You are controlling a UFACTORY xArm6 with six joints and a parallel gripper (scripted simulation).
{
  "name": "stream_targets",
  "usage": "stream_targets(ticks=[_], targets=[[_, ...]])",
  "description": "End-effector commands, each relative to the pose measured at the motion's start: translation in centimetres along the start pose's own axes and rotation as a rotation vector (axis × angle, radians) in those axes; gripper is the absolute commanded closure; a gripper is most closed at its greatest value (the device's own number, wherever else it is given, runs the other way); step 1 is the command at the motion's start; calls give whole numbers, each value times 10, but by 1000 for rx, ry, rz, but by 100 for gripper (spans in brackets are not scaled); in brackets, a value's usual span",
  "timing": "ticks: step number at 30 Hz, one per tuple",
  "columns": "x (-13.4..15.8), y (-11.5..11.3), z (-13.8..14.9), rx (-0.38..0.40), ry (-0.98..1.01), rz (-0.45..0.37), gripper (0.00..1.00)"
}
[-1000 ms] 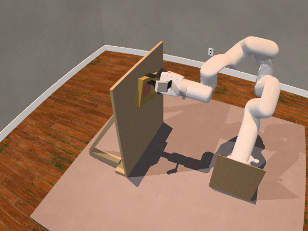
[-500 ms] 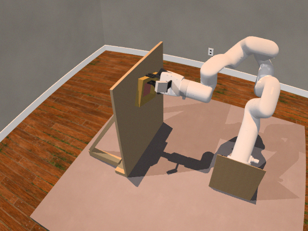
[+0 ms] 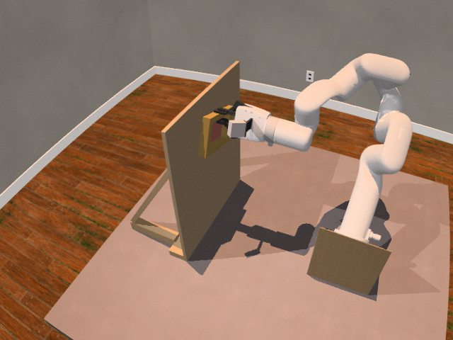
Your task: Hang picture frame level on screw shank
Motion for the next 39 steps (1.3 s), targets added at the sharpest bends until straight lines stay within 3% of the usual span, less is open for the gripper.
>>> stream_targets(ticks=[1, 39], targets=[[0, 1, 2, 3, -8, -1, 100], [-9, 1, 4, 4, -188, 5, 100]])
Point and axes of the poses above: the point where the finger pads meet when closed, its own y axis out along the fingers, its own z axis across the jaws, x = y × z, the point moved 8 cm from there along -y, back along the fingers, and after that the axes turned 9 degrees about -y, right-handed, at the moved point
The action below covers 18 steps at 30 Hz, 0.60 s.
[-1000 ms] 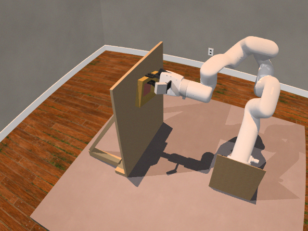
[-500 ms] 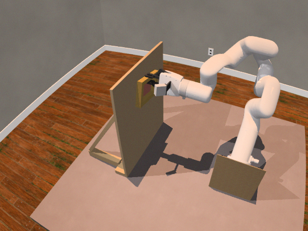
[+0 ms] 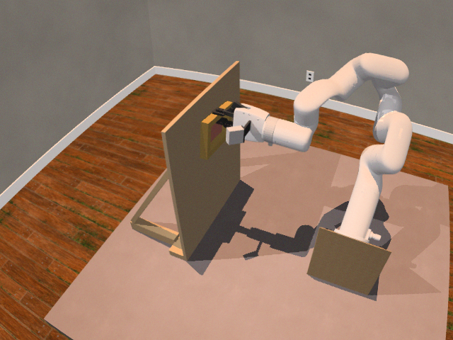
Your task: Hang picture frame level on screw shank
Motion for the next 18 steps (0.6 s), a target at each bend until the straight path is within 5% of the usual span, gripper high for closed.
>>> stream_targets(ticks=[1, 18], targets=[[-1, 1, 2, 3, -20, -1, 100], [-4, 1, 2, 3, -84, 1, 100]])
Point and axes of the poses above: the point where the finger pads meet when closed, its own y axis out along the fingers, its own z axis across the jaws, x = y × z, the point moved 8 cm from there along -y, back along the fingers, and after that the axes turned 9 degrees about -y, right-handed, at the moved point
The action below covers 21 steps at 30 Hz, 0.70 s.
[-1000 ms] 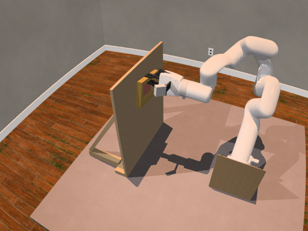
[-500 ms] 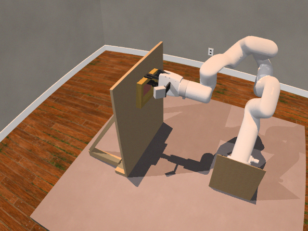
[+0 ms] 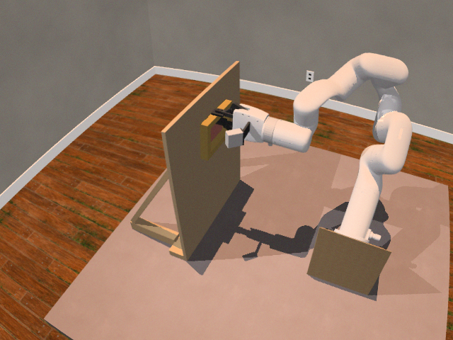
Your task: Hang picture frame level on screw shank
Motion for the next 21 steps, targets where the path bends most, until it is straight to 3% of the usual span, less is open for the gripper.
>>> stream_targets(ticks=[1, 21], targets=[[0, 1, 2, 2, -12, -1, 100], [-2, 1, 2, 3, -38, -1, 100]])
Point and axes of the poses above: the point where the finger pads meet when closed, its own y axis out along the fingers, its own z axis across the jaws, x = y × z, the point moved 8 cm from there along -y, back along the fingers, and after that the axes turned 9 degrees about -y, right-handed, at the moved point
